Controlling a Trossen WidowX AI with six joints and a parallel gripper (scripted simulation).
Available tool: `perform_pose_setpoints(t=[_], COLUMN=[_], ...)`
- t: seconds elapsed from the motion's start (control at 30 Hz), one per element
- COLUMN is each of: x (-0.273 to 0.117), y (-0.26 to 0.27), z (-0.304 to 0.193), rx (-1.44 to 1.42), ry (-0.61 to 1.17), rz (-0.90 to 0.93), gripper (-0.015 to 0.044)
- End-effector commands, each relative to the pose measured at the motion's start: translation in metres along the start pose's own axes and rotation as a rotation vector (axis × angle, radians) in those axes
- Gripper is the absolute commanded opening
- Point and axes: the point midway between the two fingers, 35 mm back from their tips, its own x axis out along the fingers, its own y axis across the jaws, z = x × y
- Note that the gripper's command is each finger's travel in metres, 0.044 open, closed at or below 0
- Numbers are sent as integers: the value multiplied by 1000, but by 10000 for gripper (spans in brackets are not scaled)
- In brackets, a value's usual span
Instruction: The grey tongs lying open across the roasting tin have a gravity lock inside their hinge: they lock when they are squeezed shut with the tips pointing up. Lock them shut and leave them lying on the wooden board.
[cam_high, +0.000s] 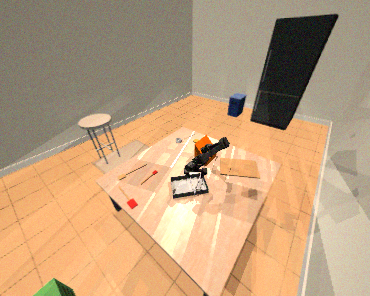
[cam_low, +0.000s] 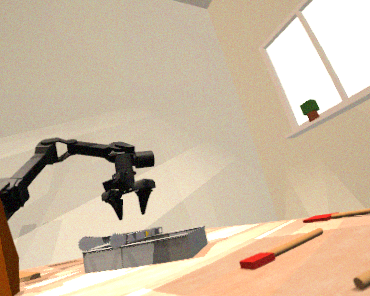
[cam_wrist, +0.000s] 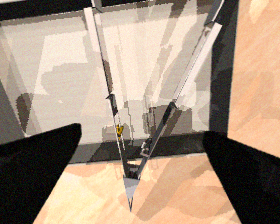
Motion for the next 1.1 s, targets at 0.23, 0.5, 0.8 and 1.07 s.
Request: perform_pose_setpoints(t=[0.23, 0.5, 0.8, 1.07], x=[1, 2, 16, 29], y=[5, 5, 6, 7], z=[-7, -7, -8, -9], rx=[60, 60, 60, 60], ry=[-10, -10, -11, -12], rz=[-18, -18, -17, -16], gripper=[440, 440, 440, 440])
